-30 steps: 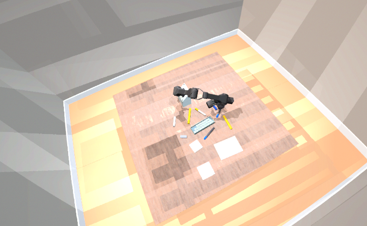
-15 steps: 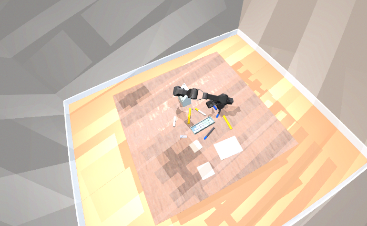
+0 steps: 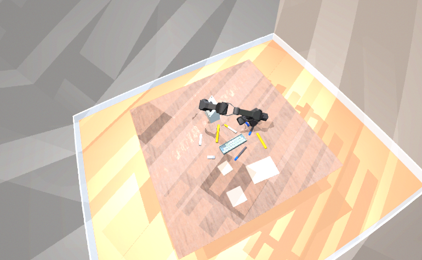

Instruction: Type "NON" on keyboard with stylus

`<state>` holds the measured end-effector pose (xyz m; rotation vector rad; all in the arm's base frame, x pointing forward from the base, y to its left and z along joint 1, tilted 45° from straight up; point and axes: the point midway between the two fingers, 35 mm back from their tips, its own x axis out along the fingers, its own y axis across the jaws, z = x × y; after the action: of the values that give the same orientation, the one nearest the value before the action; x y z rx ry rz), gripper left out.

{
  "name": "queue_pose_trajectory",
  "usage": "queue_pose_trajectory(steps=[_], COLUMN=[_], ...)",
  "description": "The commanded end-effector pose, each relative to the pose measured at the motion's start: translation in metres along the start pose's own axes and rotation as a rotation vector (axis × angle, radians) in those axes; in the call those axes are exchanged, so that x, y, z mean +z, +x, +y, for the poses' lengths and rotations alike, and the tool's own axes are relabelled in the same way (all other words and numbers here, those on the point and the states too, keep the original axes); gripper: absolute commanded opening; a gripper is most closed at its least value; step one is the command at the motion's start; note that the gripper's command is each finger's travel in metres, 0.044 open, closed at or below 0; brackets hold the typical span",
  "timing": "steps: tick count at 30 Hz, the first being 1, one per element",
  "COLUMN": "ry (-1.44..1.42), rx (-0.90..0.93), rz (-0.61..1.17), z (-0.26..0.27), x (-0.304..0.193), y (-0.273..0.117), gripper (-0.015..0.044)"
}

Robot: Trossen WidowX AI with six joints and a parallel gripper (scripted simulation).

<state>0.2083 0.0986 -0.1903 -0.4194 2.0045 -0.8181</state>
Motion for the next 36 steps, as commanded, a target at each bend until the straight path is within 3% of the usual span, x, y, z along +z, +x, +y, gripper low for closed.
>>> queue_pose_trajectory(steps=[1,36], ry=[-0.004,-0.003], rx=[-0.008,-0.009], rz=[0.001,0.001], z=[0.000,-0.001], x=[0.002,0.010], y=[0.004,0.017], gripper=[0.0150,0.0150])
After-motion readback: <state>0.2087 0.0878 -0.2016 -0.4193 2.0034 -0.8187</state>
